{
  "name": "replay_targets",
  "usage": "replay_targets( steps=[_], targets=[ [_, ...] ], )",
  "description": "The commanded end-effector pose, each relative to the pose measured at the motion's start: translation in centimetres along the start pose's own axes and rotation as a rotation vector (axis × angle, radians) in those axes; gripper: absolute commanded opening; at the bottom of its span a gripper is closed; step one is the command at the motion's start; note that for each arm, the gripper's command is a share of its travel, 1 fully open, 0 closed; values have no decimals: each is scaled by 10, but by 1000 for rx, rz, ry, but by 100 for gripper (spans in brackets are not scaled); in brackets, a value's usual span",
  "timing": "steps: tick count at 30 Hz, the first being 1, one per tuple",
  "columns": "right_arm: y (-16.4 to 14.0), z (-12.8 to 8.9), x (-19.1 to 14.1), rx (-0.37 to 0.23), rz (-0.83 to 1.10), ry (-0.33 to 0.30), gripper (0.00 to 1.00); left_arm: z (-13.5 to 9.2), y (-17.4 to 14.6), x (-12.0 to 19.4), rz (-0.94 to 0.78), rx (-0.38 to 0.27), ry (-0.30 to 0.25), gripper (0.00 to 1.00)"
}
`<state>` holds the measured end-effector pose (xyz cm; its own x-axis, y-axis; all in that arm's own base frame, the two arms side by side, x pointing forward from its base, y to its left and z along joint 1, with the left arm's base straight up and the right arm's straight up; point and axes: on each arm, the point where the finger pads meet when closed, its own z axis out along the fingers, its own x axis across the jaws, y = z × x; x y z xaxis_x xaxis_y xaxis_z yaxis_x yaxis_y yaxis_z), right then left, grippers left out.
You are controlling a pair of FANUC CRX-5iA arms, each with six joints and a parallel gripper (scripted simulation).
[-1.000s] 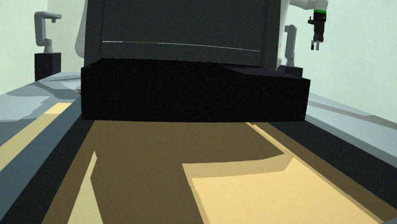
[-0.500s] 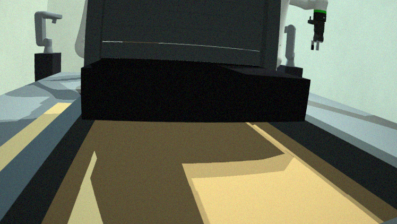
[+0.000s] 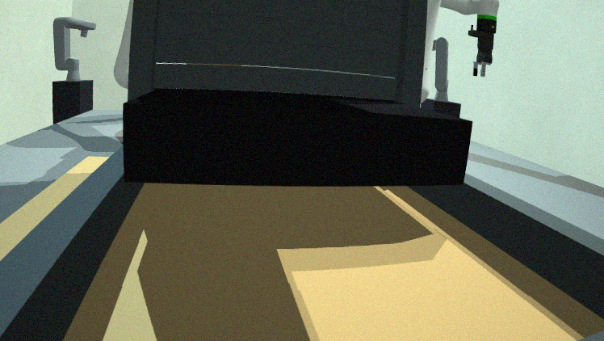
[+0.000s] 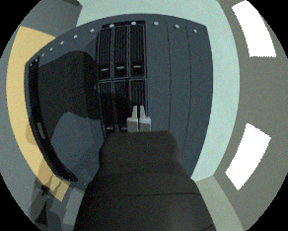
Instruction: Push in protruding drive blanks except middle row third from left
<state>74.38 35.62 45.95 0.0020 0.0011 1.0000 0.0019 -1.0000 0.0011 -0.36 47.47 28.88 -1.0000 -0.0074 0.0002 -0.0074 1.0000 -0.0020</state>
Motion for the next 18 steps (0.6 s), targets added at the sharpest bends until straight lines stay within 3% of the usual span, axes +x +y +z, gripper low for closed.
replay_targets(
  steps=[1, 18],
  targets=[
    [0, 1, 2, 0, 1, 2, 0, -1, 0, 0, 0, -2, 0, 100],
    [0, 4, 2, 0, 1, 2, 0, -1, 0, 0, 0, -2, 0, 100]
  ],
)
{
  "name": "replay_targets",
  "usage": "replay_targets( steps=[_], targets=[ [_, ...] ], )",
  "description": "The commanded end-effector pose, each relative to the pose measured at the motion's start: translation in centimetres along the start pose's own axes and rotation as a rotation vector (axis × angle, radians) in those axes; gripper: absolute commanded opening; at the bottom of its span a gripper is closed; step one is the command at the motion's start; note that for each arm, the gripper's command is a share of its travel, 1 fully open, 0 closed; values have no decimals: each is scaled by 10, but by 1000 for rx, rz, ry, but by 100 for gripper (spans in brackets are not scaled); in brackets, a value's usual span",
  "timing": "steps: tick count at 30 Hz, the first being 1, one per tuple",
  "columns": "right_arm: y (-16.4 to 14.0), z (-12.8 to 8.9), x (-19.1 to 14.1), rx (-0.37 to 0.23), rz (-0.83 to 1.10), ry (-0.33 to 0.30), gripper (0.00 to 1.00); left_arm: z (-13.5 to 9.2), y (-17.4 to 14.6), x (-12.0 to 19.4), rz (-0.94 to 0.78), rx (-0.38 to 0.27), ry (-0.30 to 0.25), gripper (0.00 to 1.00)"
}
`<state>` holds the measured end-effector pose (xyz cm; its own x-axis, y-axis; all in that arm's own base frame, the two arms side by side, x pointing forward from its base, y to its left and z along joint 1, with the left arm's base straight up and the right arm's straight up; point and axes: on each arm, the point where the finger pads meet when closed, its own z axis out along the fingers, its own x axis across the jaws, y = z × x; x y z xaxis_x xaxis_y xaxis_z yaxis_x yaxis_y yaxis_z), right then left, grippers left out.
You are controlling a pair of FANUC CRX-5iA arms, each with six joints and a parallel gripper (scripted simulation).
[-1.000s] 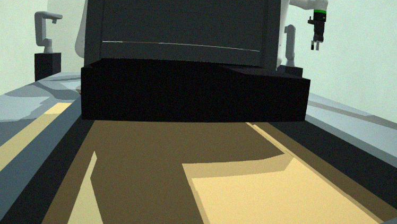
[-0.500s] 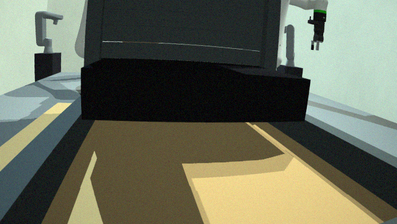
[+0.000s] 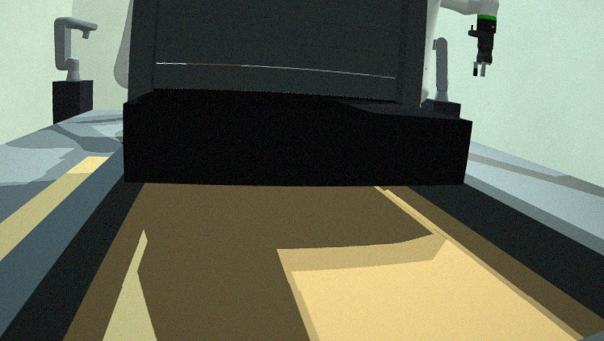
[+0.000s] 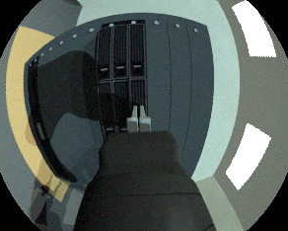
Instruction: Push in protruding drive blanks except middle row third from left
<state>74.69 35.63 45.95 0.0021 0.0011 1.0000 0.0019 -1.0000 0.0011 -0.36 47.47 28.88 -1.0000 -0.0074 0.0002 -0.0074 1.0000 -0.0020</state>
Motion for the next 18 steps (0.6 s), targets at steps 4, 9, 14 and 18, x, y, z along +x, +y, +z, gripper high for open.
replay_targets(
  steps=[4, 9, 14, 18],
  targets=[
    [0, 3, 2, 0, 1, 2, 0, -1, 0, 0, 0, -2, 0, 100],
    [0, 3, 2, 0, 1, 2, 0, -1, 0, 0, 0, -2, 0, 100],
    [0, 3, 2, 0, 1, 2, 0, -1, 0, 0, 0, -2, 0, 100],
    [0, 4, 2, 0, 1, 2, 0, -1, 0, 0, 0, -2, 0, 100]
  ],
)
